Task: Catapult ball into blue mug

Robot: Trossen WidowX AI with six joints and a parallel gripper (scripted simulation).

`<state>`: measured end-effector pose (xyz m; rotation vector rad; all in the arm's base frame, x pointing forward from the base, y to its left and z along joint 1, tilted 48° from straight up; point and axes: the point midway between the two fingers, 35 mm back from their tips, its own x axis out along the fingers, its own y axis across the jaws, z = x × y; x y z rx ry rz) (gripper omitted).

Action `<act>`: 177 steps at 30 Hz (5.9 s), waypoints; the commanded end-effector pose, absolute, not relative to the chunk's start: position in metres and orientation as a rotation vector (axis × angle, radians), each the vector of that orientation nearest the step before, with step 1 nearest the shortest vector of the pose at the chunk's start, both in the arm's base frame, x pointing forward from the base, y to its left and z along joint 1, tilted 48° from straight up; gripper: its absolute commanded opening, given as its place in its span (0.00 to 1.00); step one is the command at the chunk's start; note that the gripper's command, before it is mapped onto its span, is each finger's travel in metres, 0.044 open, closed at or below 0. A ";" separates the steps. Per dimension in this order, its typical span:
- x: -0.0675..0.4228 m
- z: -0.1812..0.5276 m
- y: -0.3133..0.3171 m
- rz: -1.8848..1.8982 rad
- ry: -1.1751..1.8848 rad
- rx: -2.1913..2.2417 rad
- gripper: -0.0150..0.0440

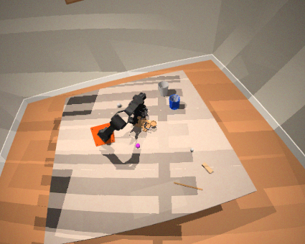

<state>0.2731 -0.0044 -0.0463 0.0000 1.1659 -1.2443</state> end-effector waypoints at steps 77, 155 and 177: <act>0.292 -0.072 0.018 -1.606 0.646 0.546 0.25; 0.305 -0.013 0.083 -0.823 1.513 -0.470 1.00; 0.304 -0.010 0.085 -0.210 1.802 -1.025 1.00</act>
